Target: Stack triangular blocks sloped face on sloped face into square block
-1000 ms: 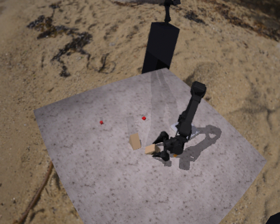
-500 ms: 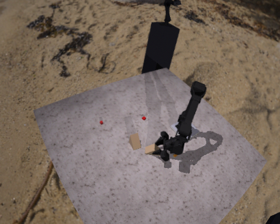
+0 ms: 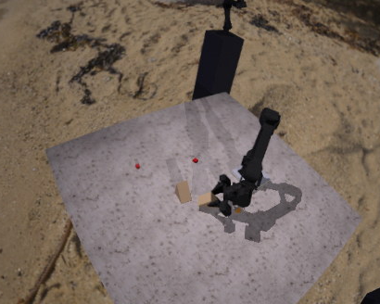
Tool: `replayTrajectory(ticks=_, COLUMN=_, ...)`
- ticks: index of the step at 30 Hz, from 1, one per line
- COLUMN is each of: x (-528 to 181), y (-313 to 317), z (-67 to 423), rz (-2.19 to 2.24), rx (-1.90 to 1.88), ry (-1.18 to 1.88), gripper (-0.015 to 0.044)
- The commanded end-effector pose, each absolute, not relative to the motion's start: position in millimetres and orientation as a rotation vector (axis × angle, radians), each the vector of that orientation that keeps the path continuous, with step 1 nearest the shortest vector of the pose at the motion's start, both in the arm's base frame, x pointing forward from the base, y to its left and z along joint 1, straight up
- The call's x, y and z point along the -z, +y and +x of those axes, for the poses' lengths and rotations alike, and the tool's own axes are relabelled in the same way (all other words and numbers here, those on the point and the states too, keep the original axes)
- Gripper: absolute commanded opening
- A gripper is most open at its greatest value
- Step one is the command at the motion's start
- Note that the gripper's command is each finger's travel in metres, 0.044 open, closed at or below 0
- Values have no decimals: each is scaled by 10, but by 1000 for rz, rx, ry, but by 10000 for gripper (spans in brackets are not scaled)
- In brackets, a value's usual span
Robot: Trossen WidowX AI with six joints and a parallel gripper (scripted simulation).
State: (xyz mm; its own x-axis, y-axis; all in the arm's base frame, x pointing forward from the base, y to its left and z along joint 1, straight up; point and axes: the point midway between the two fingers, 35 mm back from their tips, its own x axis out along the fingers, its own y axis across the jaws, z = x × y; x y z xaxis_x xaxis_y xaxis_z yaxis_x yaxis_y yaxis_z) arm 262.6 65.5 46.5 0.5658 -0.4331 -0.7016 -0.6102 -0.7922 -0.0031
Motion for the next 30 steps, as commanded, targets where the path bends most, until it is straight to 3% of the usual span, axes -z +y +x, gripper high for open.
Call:
replayTrajectory(ticks=1, x=-682, y=677, z=2653, rz=-2549, rx=-1030, ry=859, gripper=0)
replayTrajectory(ticks=12, x=-1179, y=634, z=2594, rz=-2549, rx=-1031, ry=859, gripper=0)
replayTrajectory(ticks=30, x=-1139, y=615, z=2599, rz=-2320, rx=-933, ry=939, gripper=0)
